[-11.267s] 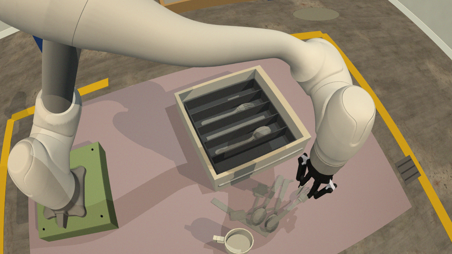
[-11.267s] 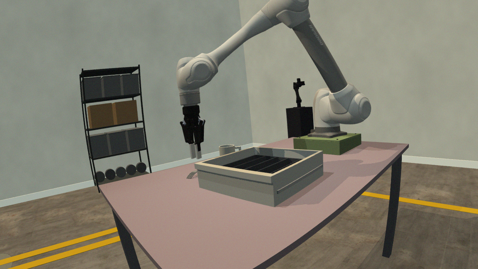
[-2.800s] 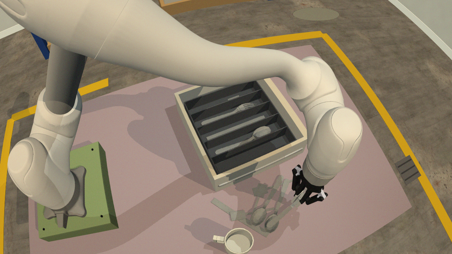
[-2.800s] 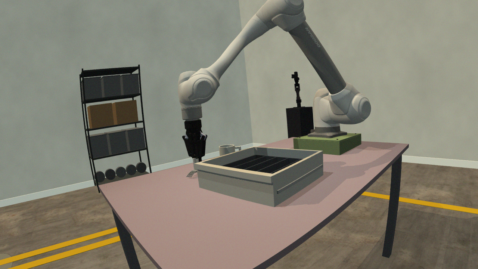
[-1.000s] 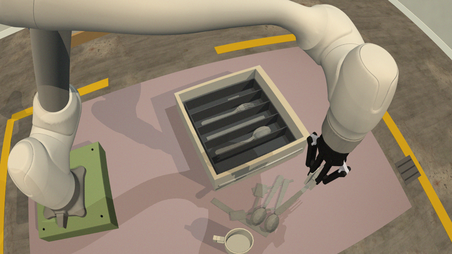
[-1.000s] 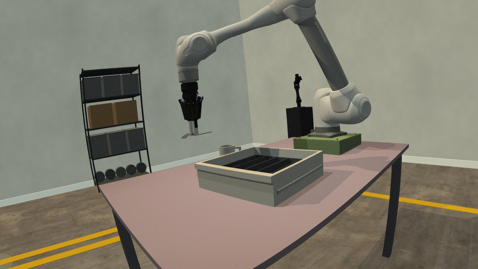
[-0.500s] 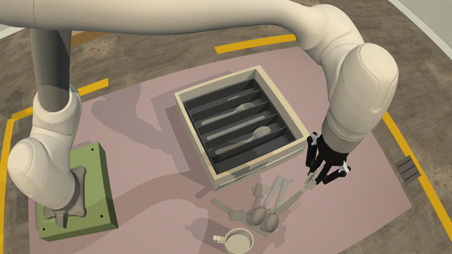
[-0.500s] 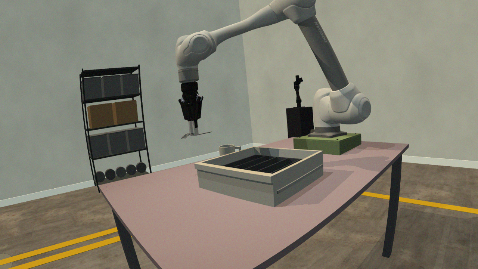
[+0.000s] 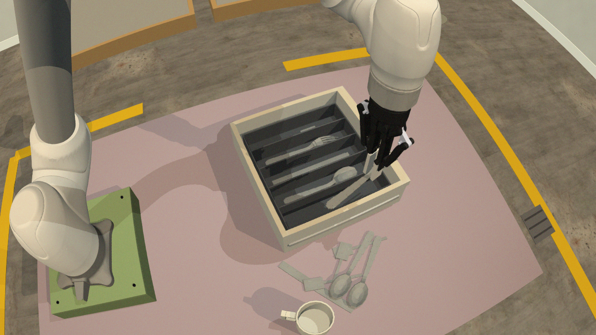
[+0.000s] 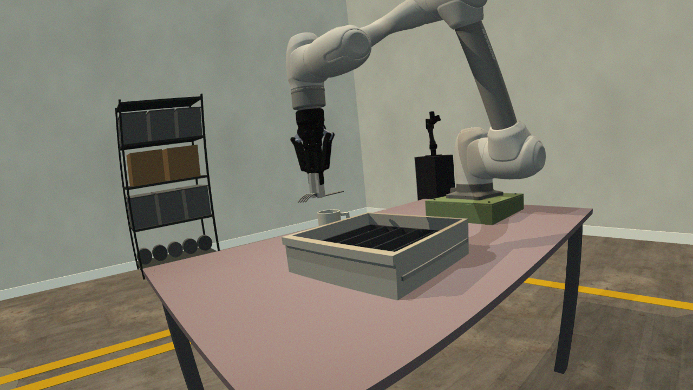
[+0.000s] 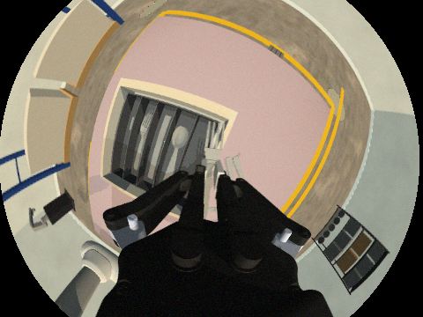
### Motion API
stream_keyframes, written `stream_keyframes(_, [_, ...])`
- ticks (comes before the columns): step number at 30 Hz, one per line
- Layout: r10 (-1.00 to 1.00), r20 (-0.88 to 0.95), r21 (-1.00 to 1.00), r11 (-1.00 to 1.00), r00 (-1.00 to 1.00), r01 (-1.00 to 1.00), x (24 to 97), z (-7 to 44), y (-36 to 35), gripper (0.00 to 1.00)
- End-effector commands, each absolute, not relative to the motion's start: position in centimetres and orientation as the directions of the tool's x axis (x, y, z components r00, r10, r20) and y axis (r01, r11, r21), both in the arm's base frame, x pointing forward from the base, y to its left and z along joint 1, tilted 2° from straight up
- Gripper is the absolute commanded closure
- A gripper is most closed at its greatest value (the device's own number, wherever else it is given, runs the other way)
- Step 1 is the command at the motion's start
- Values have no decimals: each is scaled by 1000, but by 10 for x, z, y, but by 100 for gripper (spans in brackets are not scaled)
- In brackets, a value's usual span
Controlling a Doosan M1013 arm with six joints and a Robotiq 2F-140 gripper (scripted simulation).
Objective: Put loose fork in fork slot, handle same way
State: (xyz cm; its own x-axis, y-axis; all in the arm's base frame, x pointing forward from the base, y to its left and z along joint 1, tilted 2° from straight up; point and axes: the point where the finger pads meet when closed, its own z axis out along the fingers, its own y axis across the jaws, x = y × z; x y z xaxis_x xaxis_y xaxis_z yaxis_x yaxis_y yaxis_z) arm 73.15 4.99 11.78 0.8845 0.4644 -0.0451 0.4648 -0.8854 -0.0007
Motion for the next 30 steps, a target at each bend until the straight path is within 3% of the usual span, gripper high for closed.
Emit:
stream_keyframes(1, [457, -39, -3, -889, 888, 458, 707, 118, 116, 98])
stream_keyframes(11, [457, -39, -2, -889, 888, 458, 656, 118, 250, 98])
stream_keyframes(16, [441, -39, -2, -897, 897, 442, 655, 118, 253, 98])
stream_keyframes(22, [241, -39, 6, -970, 970, 241, 655, 118, 253, 98])
stream_keyframes(30, [238, -39, 7, -971, 971, 238, 655, 118, 253, 98])
